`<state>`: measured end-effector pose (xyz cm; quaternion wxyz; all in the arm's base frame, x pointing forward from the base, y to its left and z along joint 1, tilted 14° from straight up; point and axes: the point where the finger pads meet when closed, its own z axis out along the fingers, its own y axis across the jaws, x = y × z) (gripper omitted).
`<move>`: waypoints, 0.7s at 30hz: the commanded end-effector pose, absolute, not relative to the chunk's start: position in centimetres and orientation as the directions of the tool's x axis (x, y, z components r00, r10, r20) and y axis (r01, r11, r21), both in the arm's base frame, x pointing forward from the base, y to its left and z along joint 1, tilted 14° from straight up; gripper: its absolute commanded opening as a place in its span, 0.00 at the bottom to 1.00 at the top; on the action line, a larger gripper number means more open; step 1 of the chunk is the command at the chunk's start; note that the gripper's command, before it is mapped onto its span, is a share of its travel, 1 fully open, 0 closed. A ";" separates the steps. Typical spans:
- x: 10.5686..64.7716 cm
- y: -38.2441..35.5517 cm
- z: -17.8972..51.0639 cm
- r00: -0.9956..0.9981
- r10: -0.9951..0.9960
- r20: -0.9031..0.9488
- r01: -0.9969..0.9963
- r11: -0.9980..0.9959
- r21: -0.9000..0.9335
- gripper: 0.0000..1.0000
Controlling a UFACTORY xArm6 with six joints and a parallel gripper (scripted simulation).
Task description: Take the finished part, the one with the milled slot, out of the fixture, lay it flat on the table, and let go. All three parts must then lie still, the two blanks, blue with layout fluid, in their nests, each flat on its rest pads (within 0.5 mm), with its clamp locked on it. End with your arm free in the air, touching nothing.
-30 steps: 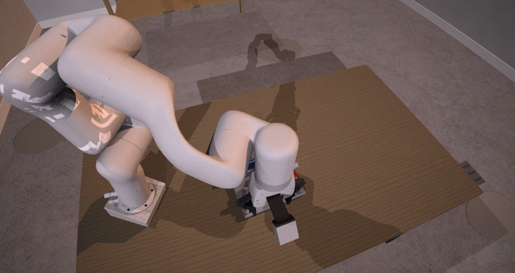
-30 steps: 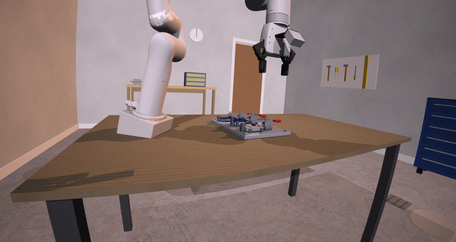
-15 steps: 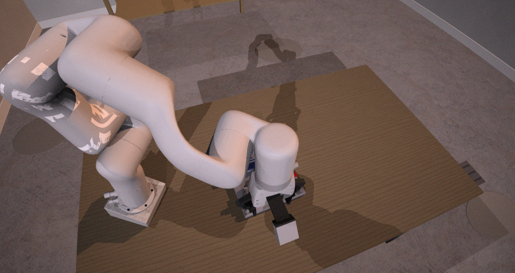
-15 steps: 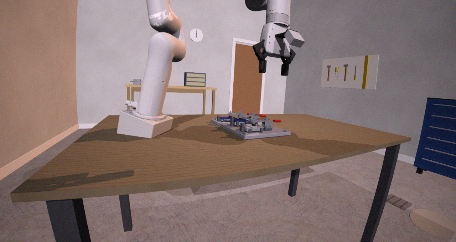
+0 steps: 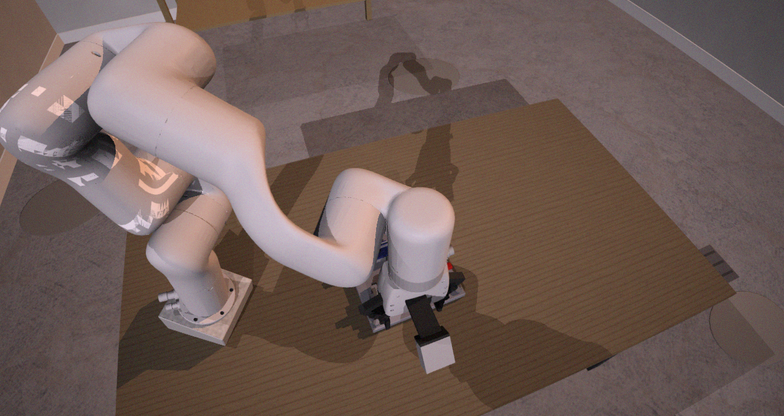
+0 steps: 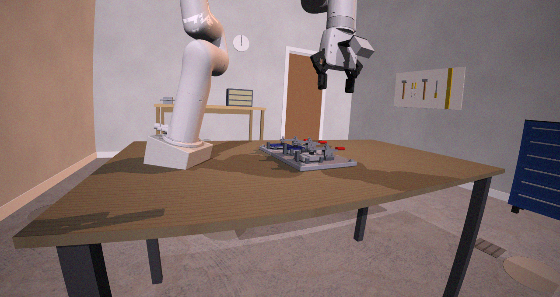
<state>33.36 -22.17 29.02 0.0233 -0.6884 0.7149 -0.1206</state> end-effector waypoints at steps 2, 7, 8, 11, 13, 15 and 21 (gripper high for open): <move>33.5 -22.0 29.1 -0.031 -0.990 0.139 -0.979 0.002 -0.205 1.00; 34.1 -20.4 28.5 0.163 -0.971 0.176 -0.966 -0.193 -0.171 1.00; 34.1 -20.2 28.4 0.193 -0.964 0.181 -0.961 -0.223 -0.166 1.00; 34.4 -19.3 28.0 0.295 -0.935 0.197 -0.934 -0.326 -0.144 1.00; 34.6 -18.7 27.8 0.360 -0.910 0.207 -0.911 -0.390 -0.130 1.00; 34.7 -18.4 27.7 0.392 -0.895 0.211 -0.898 -0.422 -0.122 1.00; 35.1 -16.7 27.0 0.570 -0.788 0.231 -0.797 -0.599 -0.075 1.00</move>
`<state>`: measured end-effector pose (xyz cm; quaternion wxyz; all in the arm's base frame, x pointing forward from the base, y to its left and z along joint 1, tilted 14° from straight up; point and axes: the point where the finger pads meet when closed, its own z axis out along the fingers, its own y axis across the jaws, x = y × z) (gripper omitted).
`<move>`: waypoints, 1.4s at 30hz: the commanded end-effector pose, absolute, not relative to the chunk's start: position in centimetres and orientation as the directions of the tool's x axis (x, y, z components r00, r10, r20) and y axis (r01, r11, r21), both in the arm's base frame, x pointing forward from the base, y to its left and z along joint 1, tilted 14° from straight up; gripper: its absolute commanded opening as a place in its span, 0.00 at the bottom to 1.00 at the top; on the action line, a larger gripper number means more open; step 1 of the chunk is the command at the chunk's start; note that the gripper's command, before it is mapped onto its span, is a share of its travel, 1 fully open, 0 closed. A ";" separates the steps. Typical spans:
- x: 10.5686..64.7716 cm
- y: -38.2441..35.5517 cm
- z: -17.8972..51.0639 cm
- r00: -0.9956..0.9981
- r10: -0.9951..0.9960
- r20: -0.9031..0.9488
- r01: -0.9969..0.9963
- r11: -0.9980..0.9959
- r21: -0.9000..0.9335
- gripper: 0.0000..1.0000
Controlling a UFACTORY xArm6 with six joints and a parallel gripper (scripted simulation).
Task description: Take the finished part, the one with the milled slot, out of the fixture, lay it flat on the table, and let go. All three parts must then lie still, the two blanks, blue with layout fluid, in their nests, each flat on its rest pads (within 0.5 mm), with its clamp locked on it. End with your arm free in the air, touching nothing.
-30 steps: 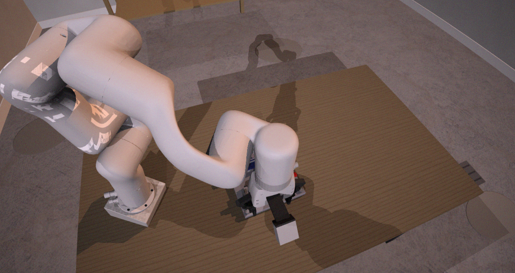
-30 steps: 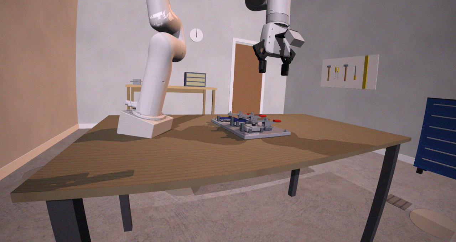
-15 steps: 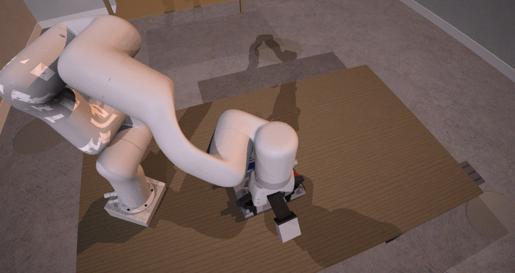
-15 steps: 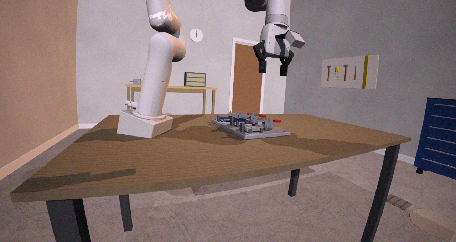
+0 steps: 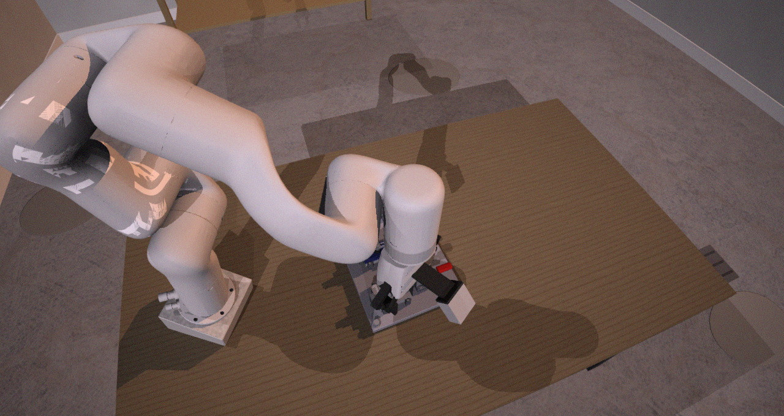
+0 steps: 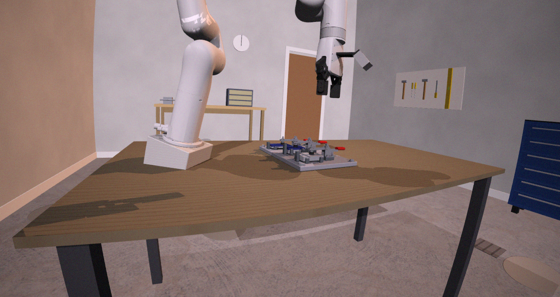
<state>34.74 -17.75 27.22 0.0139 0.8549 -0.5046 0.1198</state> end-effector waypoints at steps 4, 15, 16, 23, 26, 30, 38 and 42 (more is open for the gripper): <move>35.3 -15.6 26.5 0.677 -0.695 0.240 -0.708 -0.704 -0.041 1.00; 35.7 -12.7 25.3 0.882 -0.407 0.240 -0.428 -0.902 0.045 1.00; 35.7 -12.4 25.2 0.893 -0.381 0.239 -0.403 -0.914 0.051 1.00; 35.9 -10.4 24.4 0.965 -0.144 0.221 -0.171 -0.979 0.109 1.00; 35.9 -9.6 24.1 0.977 -0.040 0.210 -0.069 -0.989 0.132 1.00; 35.9 -9.1 23.9 0.979 0.015 0.203 -0.015 -0.990 0.143 1.00; 35.9 -9.0 23.9 0.979 0.030 0.201 0.000 -0.989 0.146 1.00; 35.9 -9.0 23.9 0.979 0.030 0.201 0.000 -0.989 0.146 1.00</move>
